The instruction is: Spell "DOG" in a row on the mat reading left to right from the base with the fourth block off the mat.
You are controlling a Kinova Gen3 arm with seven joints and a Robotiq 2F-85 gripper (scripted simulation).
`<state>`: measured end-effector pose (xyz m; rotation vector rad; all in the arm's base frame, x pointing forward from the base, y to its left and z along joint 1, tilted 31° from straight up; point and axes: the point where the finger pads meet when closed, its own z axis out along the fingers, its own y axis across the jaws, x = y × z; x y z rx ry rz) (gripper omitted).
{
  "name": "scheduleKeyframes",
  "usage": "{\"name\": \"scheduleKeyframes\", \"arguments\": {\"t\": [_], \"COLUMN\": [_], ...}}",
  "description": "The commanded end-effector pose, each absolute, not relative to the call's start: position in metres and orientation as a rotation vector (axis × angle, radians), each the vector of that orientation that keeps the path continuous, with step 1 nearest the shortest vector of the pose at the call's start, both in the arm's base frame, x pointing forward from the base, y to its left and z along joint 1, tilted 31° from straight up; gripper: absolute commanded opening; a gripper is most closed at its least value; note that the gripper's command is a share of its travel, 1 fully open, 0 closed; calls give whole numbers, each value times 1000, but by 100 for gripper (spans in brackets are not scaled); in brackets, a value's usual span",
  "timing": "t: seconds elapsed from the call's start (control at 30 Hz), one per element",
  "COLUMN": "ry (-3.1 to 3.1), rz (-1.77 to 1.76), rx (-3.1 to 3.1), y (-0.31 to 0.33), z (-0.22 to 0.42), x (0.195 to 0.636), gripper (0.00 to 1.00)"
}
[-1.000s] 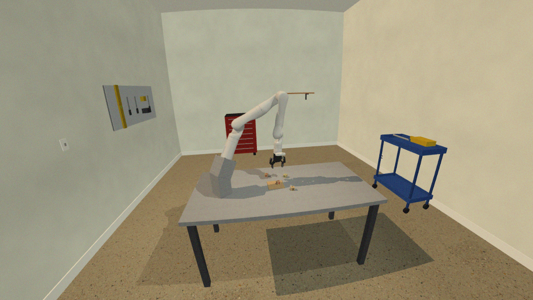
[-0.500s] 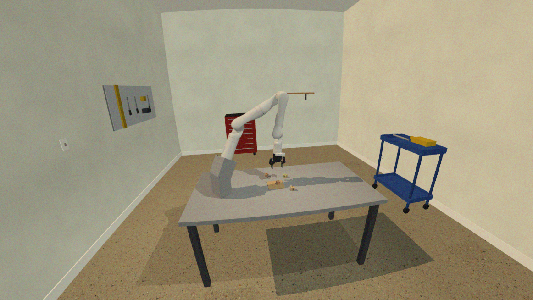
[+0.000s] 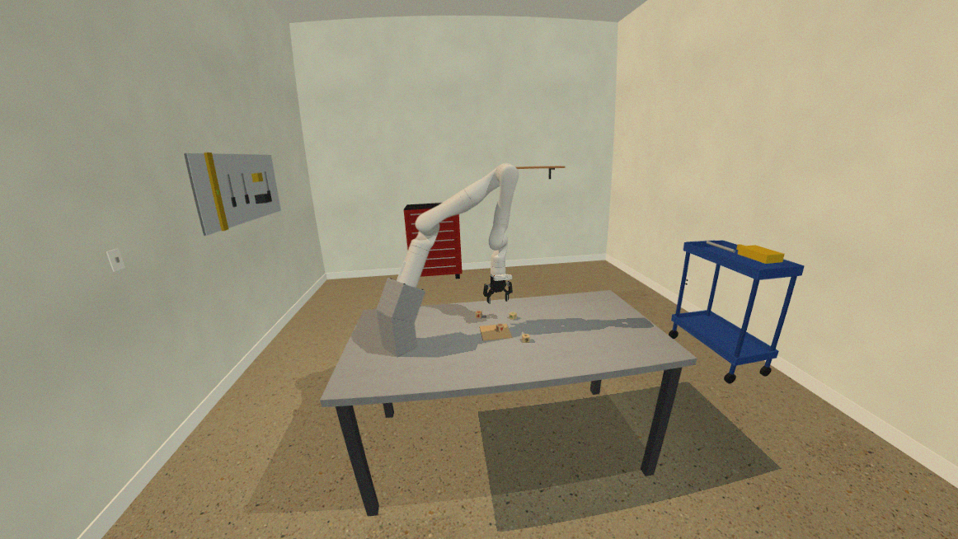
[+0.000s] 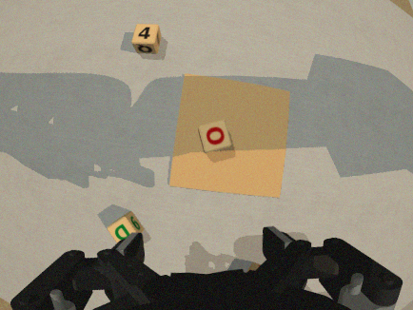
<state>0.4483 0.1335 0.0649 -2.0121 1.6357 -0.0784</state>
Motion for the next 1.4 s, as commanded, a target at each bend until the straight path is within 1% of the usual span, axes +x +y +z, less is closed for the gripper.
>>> {"name": "scheduleKeyframes", "arguments": {"t": [0.0, 1.37], "ry": [1633, 1639], "rz": [-89, -112], "rx": [-2013, -2011], "y": [130, 115], "z": [64, 58], "x": [449, 442], "gripper": [100, 100]}}
